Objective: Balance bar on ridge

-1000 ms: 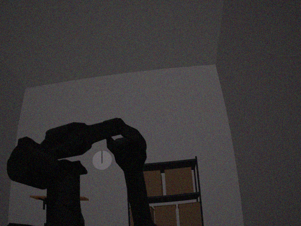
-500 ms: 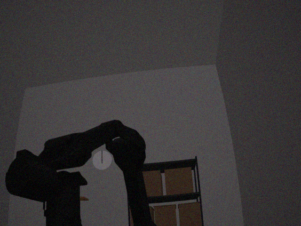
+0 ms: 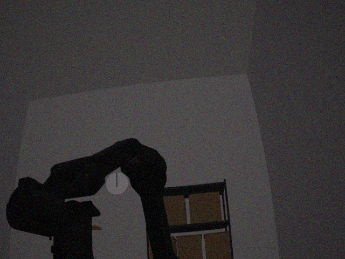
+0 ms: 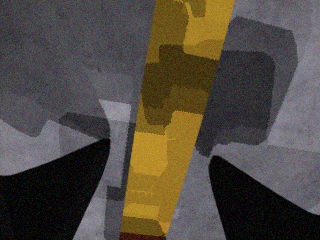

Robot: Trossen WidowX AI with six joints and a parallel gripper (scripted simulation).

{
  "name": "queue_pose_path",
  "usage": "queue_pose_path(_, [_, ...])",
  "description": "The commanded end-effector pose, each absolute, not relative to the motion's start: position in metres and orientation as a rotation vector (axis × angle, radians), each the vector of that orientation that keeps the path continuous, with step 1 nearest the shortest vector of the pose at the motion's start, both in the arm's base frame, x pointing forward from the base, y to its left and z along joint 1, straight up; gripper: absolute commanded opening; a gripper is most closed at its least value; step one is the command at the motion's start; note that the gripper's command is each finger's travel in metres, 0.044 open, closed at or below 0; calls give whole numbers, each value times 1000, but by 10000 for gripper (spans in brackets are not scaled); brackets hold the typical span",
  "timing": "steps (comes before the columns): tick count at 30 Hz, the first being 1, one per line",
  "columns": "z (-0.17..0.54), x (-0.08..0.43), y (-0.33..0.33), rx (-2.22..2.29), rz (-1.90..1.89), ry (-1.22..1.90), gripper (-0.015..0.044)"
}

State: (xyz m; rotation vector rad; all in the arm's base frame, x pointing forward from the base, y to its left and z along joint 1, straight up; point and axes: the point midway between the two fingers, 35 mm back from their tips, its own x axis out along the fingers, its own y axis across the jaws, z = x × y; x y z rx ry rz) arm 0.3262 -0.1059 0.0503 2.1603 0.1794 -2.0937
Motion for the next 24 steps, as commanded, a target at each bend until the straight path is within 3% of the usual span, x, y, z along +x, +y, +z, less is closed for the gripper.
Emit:
queue_pose_path(1, [50, 326, -107, 2159, -2096, 167, 315])
queue_pose_path(7, [50, 326, -106, 2160, -2094, 179, 157])
queue_pose_path(14, [50, 326, -106, 2160, -2094, 179, 111])
queue_pose_path(18, [57, 327, -106, 2160, -2094, 178, 6])
queue_pose_path(24, [72, 328, -107, 2160, -2094, 176, 0])
